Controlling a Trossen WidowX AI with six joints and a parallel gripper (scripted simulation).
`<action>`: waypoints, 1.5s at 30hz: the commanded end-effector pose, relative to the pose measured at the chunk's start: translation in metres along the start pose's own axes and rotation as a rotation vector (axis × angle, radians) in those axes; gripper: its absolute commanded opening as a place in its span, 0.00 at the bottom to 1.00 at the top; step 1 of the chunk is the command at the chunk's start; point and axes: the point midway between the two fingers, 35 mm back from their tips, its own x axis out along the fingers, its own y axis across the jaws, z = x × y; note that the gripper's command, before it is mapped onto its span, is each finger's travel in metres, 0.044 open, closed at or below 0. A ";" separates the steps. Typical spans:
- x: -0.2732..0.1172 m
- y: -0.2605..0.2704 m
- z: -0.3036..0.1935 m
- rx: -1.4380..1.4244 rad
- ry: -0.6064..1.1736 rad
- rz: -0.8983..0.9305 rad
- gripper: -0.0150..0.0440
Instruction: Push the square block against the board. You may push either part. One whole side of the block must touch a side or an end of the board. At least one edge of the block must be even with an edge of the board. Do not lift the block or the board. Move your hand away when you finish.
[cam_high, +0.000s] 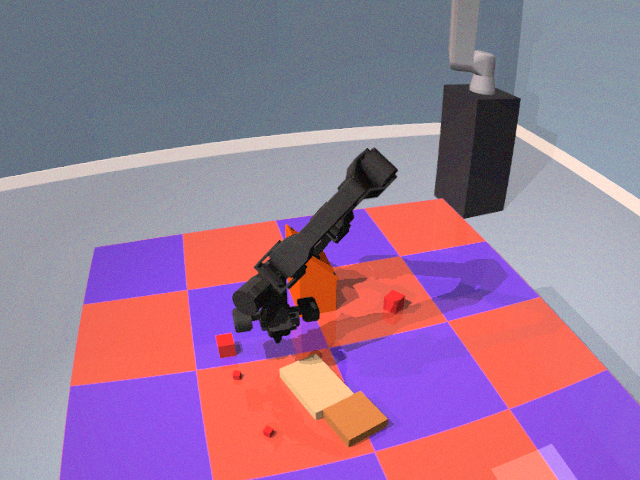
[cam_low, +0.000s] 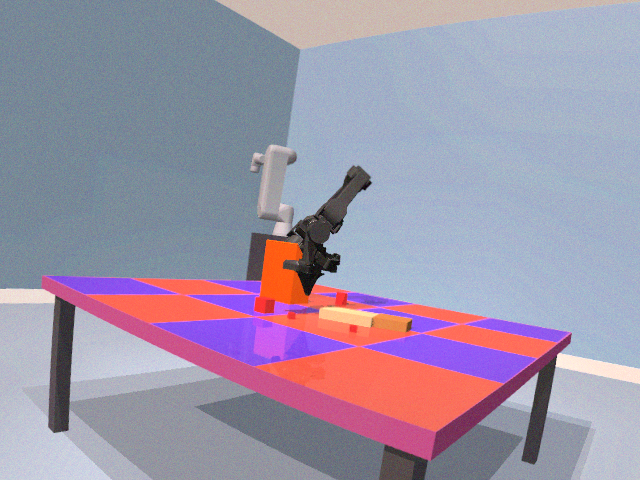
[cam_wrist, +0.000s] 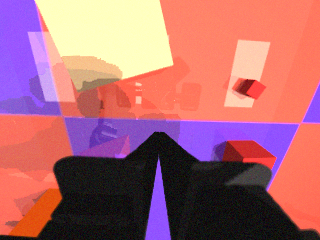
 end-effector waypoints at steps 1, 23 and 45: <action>-0.001 -0.004 0.013 0.092 -0.006 -0.002 0.25; -0.006 -0.015 0.099 0.851 -0.006 -0.004 0.25; 0.022 -0.011 0.143 1.247 -0.003 -0.001 0.25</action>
